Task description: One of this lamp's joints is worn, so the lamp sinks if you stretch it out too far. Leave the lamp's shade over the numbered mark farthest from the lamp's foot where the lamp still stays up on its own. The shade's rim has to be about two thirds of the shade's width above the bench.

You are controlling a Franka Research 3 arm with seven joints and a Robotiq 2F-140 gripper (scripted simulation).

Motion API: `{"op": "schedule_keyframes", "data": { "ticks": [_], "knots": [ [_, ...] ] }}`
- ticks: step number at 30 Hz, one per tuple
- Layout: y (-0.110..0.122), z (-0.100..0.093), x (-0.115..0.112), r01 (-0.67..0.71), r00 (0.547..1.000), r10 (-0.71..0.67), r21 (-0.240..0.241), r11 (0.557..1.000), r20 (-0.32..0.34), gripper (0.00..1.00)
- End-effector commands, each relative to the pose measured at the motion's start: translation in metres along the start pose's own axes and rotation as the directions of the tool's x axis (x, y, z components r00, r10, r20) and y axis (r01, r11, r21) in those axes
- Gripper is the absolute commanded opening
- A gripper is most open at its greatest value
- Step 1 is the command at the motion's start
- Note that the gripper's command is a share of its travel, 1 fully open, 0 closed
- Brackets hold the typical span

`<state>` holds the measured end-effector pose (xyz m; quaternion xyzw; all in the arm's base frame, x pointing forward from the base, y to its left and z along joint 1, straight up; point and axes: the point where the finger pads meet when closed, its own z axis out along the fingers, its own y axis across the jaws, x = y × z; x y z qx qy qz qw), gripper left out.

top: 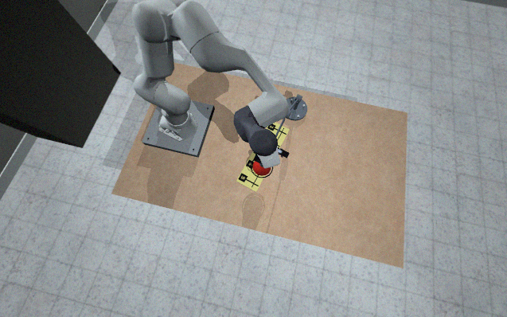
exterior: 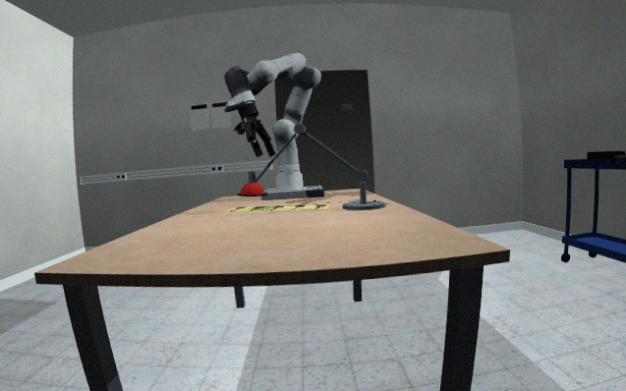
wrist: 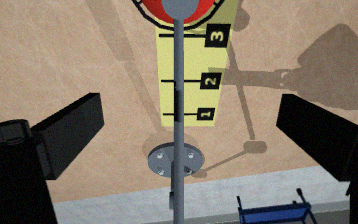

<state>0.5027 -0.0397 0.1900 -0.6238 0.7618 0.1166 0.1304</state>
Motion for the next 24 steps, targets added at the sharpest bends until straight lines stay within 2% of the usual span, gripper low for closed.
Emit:
{"op": "schedule_keyframes", "data": {
  "ticks": [1,3,18,24],
  "knots": [
    [-0.003,0.008,0.001,-0.002,1.0,0.002,0.01,1.0,-0.002,1.0],
    [-0.003,0.008,0.001,-0.002,1.0,0.002,0.01,1.0,-0.002,1.0],
    [0.002,0.046,-0.002,-0.011,1.0,0.011,-0.004,1.0,0.0,1.0],
    [-0.001,0.047,0.0,-0.01,1.0,0.01,0.004,1.0,-0.001,1.0]
  ]
}}
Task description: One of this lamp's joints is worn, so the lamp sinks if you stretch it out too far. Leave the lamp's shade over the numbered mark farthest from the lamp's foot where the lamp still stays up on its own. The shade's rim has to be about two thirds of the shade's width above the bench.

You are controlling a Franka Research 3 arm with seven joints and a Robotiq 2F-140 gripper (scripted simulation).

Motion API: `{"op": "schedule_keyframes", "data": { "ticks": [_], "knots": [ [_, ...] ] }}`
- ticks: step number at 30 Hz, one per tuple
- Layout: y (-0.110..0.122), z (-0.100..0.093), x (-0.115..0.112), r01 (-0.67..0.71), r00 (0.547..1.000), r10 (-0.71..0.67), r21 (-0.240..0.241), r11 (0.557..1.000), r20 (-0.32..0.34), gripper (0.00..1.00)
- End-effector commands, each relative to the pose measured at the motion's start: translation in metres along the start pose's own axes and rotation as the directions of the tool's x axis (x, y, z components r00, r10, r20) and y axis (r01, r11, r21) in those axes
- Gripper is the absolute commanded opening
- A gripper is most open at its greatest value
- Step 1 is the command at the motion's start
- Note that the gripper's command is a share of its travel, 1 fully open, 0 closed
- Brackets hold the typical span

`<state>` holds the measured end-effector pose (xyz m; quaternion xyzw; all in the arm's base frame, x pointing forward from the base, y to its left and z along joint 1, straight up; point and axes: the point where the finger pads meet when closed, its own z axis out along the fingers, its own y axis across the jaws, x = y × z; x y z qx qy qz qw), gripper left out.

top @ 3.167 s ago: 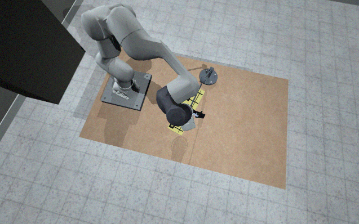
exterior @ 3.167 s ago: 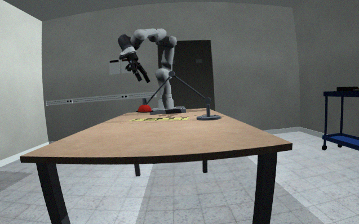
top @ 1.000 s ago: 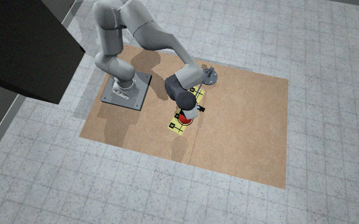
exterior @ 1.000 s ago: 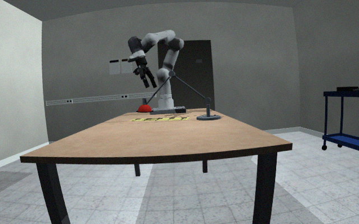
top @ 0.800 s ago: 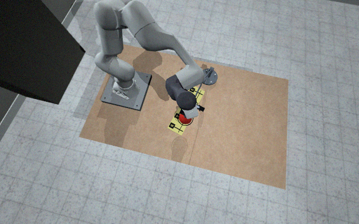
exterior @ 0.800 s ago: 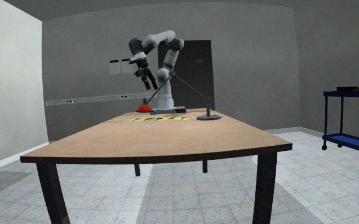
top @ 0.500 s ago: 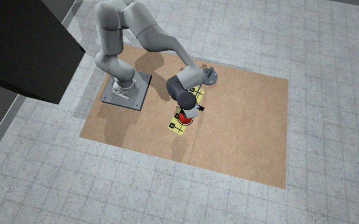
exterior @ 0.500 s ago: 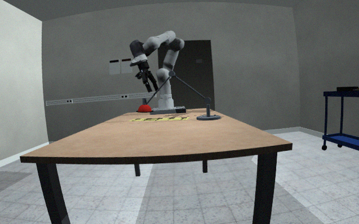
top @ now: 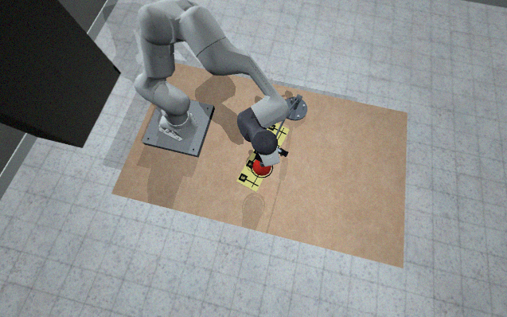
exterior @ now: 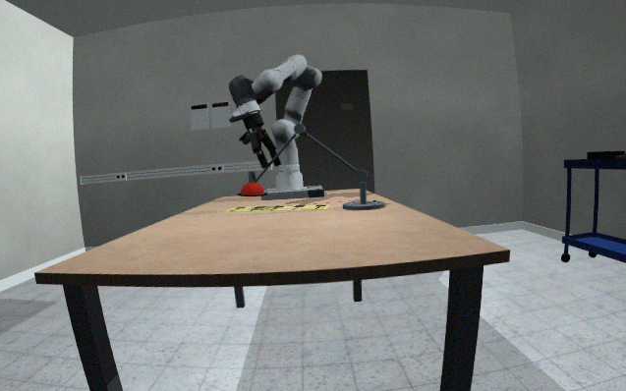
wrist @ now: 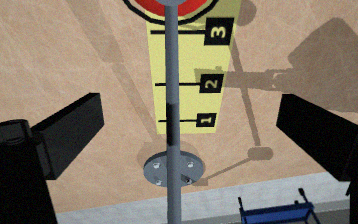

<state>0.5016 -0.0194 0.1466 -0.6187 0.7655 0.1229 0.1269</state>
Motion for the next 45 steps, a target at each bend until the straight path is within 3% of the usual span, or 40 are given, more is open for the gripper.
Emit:
{"op": "schedule_keyframes", "data": {
  "ticks": [1,30,31,45],
  "knots": [
    [-0.0061,-0.0004,0.0036,0.006,1.0,-0.006,0.018,1.0,-0.004,1.0],
    [-0.014,0.001,0.0071,0.01,1.0,-0.01,0.037,0.999,-0.007,1.0],
    [-0.0138,0.0011,0.0071,0.009,1.0,-0.009,0.037,0.999,-0.007,0.1],
    [-0.0118,0.0022,0.0072,0.003,1.0,-0.002,0.032,0.999,-0.008,0.1]
  ]
}}
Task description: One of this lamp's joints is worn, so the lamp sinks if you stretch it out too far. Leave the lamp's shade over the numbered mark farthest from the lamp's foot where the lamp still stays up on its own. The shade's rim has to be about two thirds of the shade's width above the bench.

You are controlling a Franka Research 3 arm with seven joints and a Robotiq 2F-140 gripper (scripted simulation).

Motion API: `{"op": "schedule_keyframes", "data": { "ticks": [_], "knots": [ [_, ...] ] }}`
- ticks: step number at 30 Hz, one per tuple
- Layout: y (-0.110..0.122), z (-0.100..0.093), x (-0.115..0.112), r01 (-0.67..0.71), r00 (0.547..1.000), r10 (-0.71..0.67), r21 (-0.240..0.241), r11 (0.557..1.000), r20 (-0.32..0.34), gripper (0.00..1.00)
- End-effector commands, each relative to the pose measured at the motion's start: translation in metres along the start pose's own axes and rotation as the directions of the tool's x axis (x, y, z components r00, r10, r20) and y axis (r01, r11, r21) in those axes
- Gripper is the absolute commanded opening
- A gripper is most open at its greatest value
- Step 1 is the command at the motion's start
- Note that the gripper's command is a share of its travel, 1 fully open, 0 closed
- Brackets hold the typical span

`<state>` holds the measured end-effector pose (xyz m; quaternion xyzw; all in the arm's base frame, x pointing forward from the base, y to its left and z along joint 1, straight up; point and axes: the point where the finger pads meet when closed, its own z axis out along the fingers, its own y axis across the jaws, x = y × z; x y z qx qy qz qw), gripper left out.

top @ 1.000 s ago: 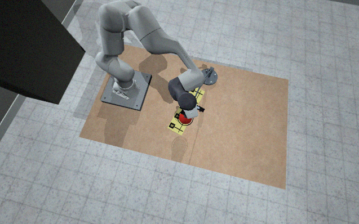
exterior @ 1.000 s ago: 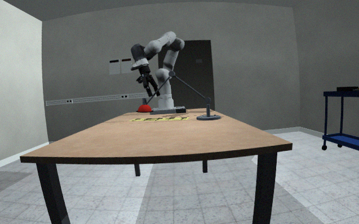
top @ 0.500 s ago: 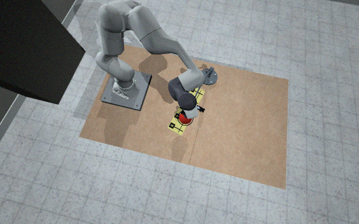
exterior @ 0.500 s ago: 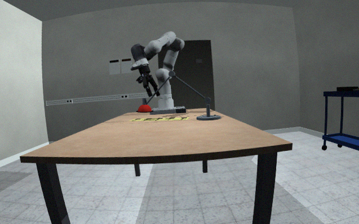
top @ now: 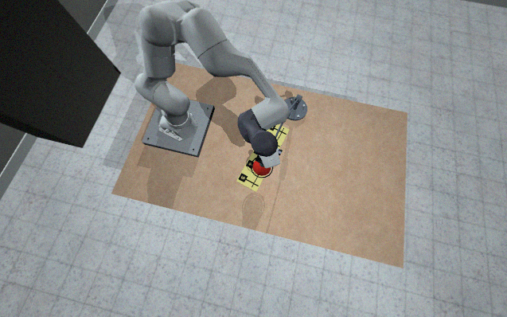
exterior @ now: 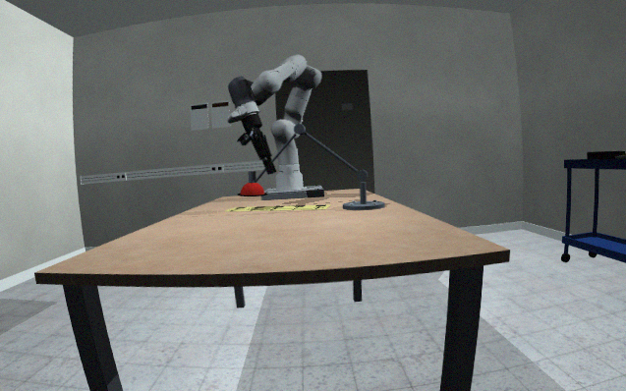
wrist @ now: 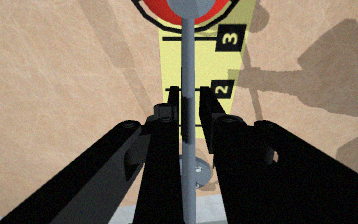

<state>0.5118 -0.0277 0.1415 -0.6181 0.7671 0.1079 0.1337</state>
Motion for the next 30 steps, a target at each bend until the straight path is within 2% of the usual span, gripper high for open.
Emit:
{"op": "schedule_keyframes", "data": {
  "ticks": [1,19,30],
  "knots": [
    [0.0,0.0,0.0,0.0,1.0,0.0,0.0,1.0,0.0,0.1],
    [0.0,0.0,0.0,0.0,1.0,0.0,0.0,1.0,0.0,0.1],
    [-0.001,-0.002,0.032,0.004,1.0,-0.004,0.005,1.0,0.001,0.1]
  ]
}}
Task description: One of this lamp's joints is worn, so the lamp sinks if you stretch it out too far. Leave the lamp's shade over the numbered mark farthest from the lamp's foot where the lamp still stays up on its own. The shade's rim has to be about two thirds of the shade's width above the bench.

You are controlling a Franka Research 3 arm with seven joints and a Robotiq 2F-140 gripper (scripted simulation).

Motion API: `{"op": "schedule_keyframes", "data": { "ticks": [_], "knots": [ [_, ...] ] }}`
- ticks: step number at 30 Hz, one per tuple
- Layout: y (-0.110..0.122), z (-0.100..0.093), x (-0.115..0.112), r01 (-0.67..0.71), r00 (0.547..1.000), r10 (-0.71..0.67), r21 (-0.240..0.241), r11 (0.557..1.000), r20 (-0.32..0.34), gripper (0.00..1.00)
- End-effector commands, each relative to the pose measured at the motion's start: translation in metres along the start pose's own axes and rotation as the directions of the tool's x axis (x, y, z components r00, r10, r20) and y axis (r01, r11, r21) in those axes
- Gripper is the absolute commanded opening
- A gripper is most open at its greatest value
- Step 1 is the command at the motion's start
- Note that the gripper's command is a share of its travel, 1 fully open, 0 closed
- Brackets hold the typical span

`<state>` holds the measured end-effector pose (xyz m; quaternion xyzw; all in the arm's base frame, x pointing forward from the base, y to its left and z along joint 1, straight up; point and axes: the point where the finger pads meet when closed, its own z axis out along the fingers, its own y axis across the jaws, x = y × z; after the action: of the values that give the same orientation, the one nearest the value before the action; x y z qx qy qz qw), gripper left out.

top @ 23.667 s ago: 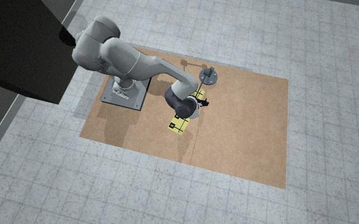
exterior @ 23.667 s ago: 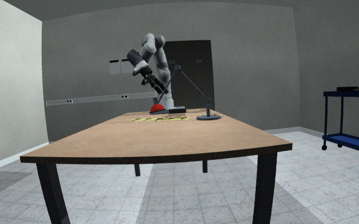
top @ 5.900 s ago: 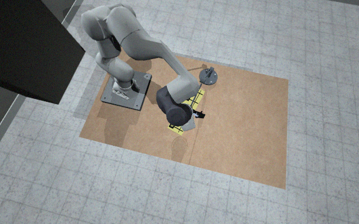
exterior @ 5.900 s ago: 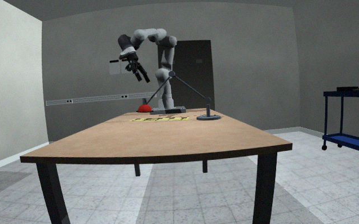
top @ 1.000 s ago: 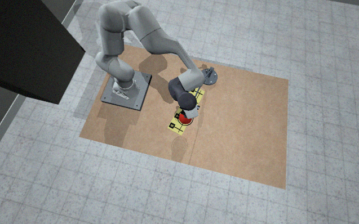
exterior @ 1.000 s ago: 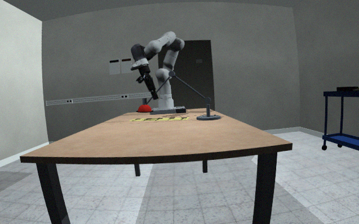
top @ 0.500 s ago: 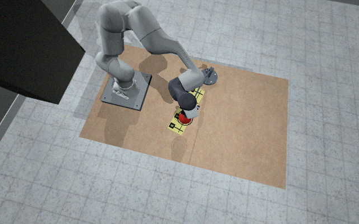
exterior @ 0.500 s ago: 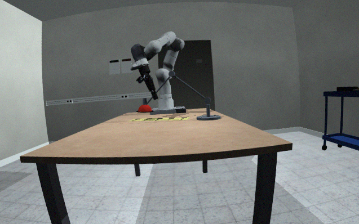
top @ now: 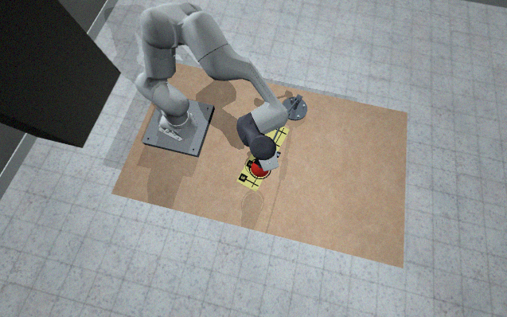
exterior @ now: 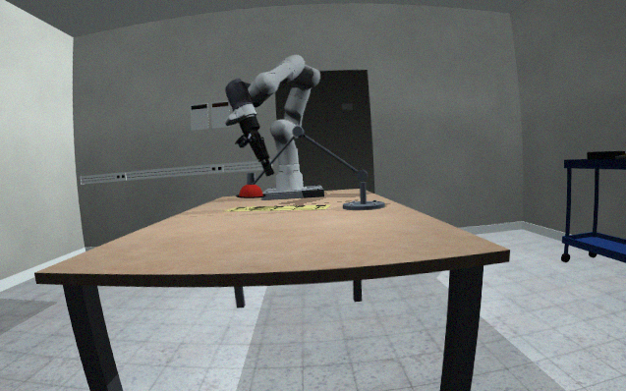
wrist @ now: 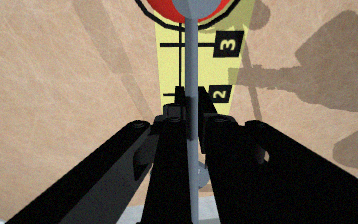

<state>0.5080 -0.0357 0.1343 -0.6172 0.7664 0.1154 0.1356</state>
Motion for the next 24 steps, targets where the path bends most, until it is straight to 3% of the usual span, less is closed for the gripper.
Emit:
{"op": "schedule_keyframes", "data": {
  "ticks": [1,24],
  "knots": [
    [-0.003,-0.007,0.024,0.006,1.0,-0.006,0.014,1.0,-0.012,0.1],
    [-0.006,-0.006,0.069,0.011,1.0,-0.011,0.014,1.0,-0.011,0.1]
  ]
}}
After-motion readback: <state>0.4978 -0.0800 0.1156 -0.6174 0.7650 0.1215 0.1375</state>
